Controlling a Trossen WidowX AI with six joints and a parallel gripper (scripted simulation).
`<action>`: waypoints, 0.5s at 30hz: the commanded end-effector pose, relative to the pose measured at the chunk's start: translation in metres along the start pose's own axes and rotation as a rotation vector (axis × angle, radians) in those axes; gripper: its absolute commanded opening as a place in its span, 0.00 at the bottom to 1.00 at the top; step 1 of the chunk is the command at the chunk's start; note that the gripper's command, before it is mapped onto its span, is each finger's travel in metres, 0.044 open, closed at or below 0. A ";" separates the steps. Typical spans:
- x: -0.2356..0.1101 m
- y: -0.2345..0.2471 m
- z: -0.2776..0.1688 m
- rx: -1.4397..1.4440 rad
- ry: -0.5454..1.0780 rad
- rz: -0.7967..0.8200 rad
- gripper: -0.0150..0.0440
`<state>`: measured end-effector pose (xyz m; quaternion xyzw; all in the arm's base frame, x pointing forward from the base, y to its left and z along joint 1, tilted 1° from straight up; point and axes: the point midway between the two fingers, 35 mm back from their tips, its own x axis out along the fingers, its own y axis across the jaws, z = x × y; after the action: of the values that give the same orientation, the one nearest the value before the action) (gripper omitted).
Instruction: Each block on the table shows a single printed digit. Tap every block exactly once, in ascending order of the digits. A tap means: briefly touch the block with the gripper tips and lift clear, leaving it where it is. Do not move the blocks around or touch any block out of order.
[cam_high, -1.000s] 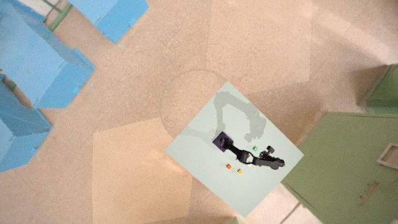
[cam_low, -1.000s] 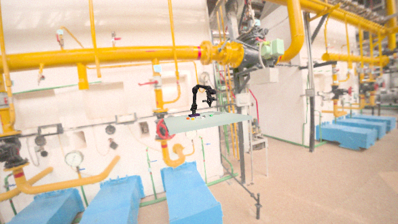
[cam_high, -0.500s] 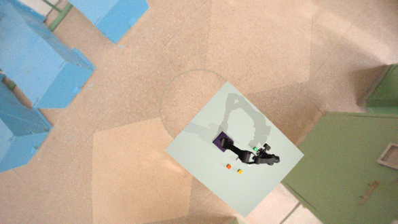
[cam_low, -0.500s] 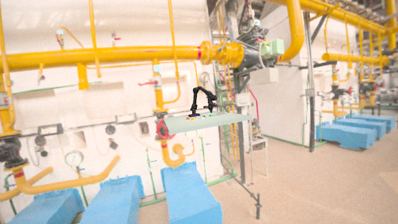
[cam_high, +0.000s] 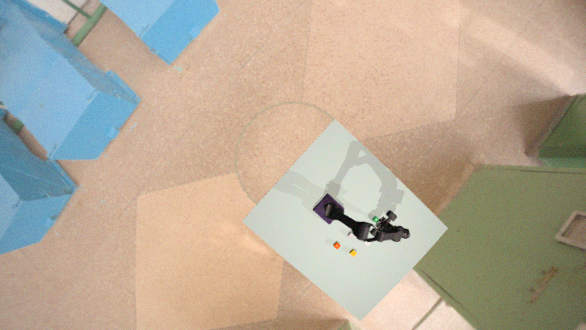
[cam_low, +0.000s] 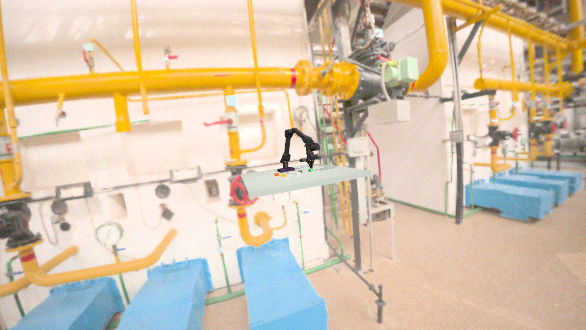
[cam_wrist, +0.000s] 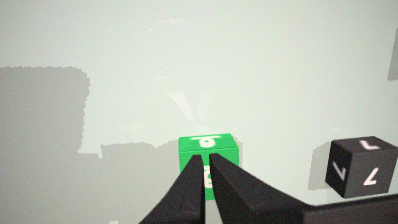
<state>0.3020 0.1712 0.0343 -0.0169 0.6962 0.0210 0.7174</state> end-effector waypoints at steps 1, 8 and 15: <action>0.009 -0.001 -0.003 0.003 0.011 -0.005 0.29; 0.009 -0.001 -0.003 0.003 0.011 -0.005 0.29; -0.021 -0.001 -0.002 0.003 0.011 -0.004 0.29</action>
<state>0.2968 0.1682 0.0415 -0.0219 0.7055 0.0160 0.7082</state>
